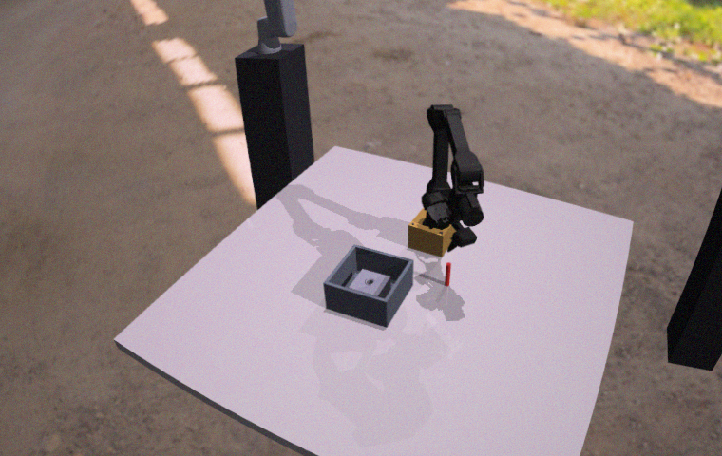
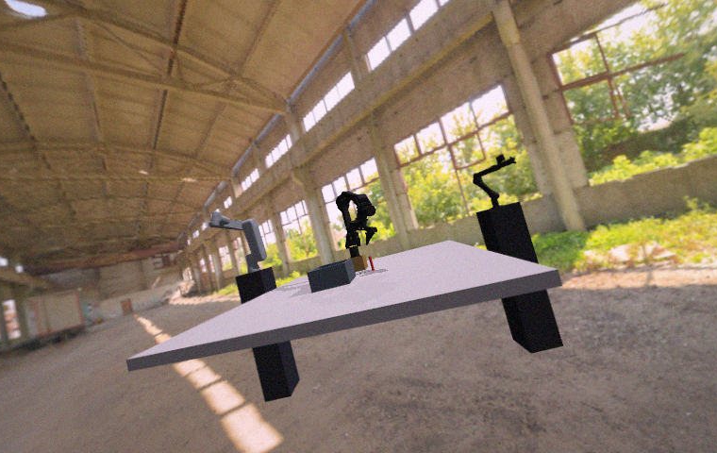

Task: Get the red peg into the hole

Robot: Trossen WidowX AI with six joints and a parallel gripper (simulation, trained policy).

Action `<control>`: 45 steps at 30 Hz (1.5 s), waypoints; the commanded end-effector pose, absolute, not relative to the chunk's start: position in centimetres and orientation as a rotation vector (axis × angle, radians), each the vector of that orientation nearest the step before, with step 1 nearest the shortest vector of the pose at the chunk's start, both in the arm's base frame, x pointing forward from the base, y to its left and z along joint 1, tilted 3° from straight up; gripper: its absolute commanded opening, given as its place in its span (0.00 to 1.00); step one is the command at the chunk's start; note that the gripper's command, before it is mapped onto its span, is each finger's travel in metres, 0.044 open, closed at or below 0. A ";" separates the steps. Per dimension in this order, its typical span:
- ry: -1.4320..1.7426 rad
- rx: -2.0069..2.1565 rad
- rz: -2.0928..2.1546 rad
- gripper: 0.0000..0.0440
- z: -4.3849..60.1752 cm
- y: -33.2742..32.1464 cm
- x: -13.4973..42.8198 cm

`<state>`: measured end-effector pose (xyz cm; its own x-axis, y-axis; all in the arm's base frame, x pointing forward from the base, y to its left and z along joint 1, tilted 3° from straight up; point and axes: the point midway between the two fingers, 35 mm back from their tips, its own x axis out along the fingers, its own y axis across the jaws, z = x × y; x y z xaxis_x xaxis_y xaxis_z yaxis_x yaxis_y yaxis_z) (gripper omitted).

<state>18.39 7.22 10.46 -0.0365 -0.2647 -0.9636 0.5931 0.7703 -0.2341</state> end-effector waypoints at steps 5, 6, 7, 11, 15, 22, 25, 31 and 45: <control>1.524 0.278 -0.781 1.00 7.1 8.1 17.4; 1.528 0.278 -0.785 1.00 6.7 8.2 17.4; 1.531 0.278 -0.788 1.00 6.3 8.3 17.4; 1.537 0.282 -0.795 1.00 4.7 8.7 17.4; 1.534 0.288 -0.793 1.00 3.1 9.1 17.6; 1.510 0.304 -0.782 1.00 0.1 9.4 17.8; 1.496 0.312 -0.776 1.00 -1.1 9.4 17.9; 1.486 0.317 -0.769 0.89 -3.1 9.2 17.9; 1.537 0.292 -0.824 0.06 -4.9 8.8 17.1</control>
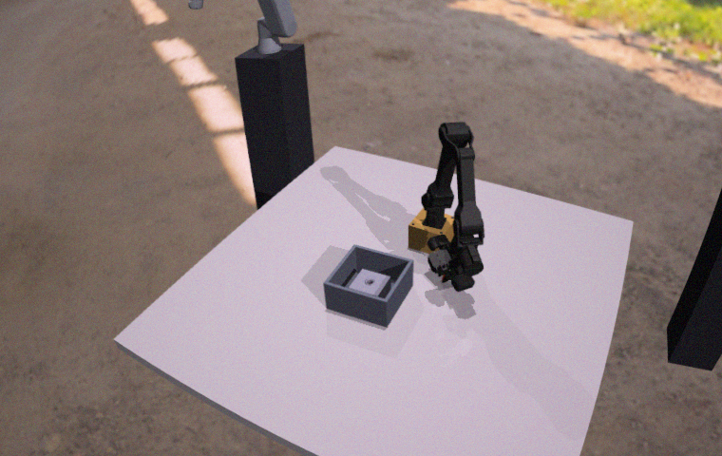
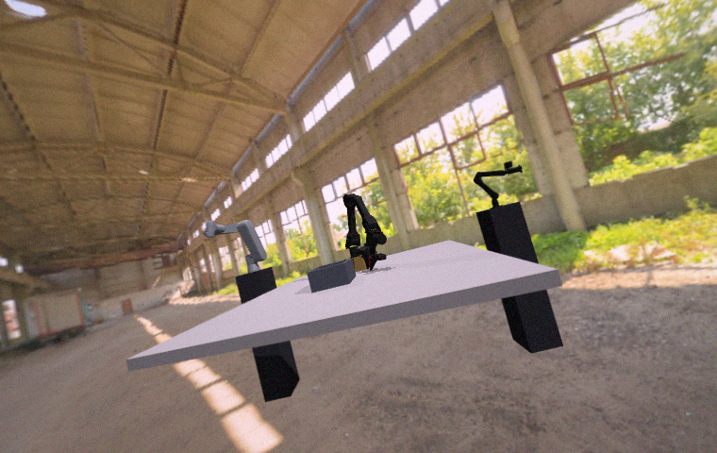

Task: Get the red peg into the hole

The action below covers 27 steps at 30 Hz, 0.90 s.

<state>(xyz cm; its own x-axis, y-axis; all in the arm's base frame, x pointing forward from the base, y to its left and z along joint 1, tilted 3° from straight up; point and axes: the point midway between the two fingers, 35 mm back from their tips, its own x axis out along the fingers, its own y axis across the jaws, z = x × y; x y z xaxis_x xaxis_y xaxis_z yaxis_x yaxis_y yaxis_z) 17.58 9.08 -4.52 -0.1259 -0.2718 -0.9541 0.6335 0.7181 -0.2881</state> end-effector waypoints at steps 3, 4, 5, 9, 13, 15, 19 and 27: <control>1.532 0.274 -0.834 0.00 -4.7 8.6 17.3; 1.518 0.273 -0.834 0.00 -4.4 8.5 17.7; 1.506 0.270 -0.835 0.00 -4.1 8.4 18.0; 1.474 0.257 -0.839 0.00 -2.9 8.1 18.9; 1.445 0.251 -0.845 0.00 -1.4 7.6 19.8; 1.430 0.248 -0.849 0.00 -0.6 7.4 20.2; 1.402 0.244 -0.857 0.00 1.0 6.8 21.1; 1.338 0.271 -0.888 0.00 4.5 5.4 23.2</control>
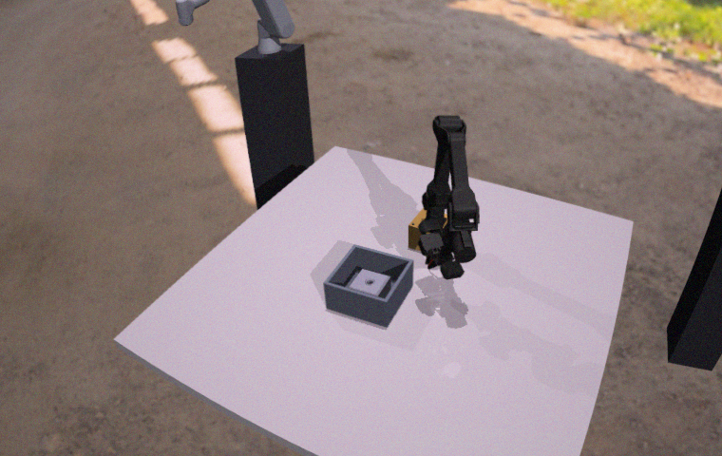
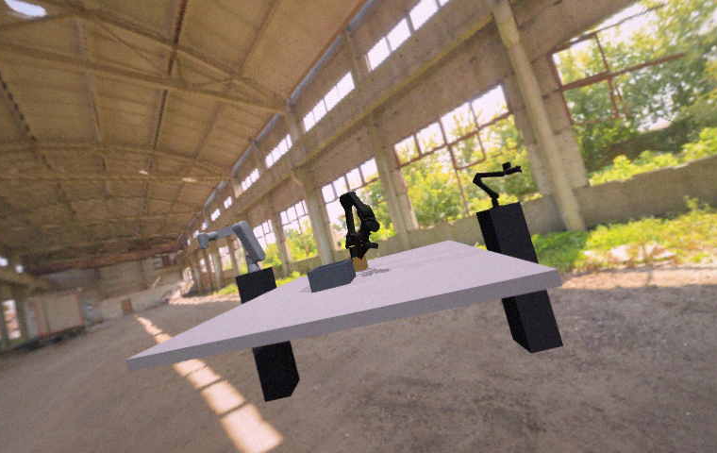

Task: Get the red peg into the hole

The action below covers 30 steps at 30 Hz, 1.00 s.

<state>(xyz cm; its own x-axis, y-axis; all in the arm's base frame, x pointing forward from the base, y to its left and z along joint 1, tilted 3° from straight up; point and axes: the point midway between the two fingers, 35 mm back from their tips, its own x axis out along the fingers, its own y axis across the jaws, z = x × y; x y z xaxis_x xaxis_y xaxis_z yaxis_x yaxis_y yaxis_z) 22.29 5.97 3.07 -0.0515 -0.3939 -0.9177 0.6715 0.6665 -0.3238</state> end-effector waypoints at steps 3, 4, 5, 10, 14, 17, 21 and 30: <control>1.312 0.291 -0.910 0.00 5.7 4.7 24.1; 1.304 0.299 -0.919 0.00 6.0 4.4 24.3; 1.296 0.306 -0.928 0.00 6.3 4.1 24.6; 1.260 0.350 -0.971 0.00 7.4 2.2 25.7; 1.238 0.382 -1.001 0.00 7.8 0.5 26.7; 1.228 0.403 -1.019 0.00 7.9 -0.8 27.3; 1.223 0.426 -1.039 0.00 7.7 -2.5 28.0; 1.233 0.464 -1.033 0.00 6.4 -6.1 29.7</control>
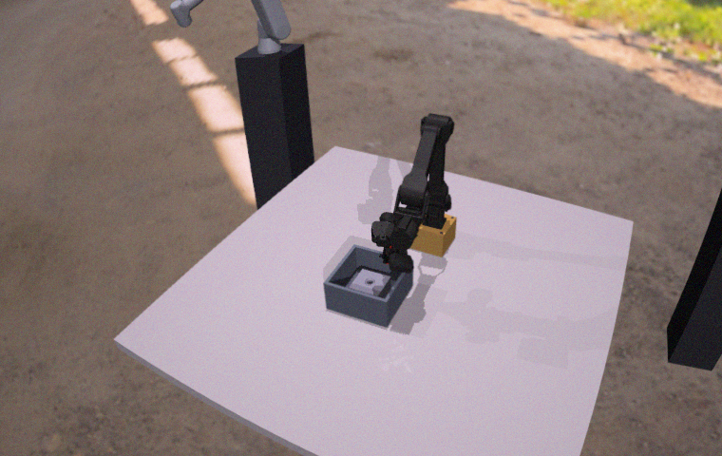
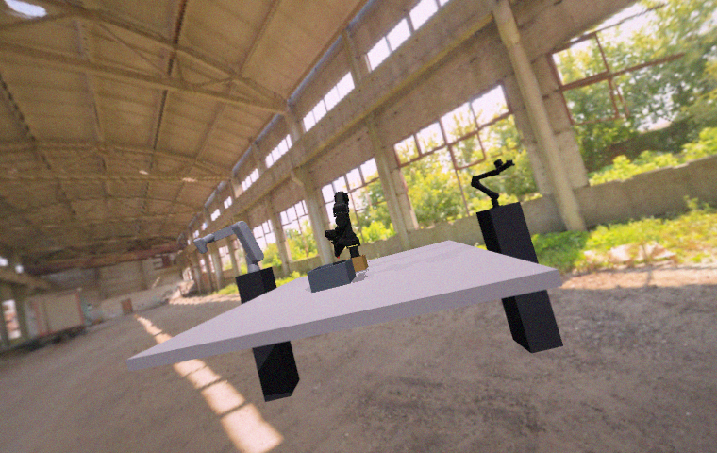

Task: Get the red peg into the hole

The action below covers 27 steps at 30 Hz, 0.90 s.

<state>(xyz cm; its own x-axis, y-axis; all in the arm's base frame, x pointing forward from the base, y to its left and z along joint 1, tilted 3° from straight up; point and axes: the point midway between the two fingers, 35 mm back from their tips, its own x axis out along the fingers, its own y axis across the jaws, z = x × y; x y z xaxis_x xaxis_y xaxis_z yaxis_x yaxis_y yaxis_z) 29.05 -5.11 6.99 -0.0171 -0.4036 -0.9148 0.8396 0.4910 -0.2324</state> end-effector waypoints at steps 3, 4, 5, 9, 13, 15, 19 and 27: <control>1.242 0.473 -1.017 0.00 5.8 -7.1 30.2; 1.245 0.476 -1.010 0.00 5.6 -7.4 30.4; 1.249 0.478 -1.003 0.00 5.4 -7.7 30.6; 1.262 0.485 -0.970 0.00 4.4 -8.7 31.3; 1.285 0.486 -0.929 0.00 3.1 -9.3 31.7; 1.305 0.484 -0.908 0.03 2.4 -9.5 31.7; 1.350 0.481 -0.871 0.24 1.0 -9.6 31.6; 1.379 0.488 -0.816 0.54 0.1 -10.6 32.9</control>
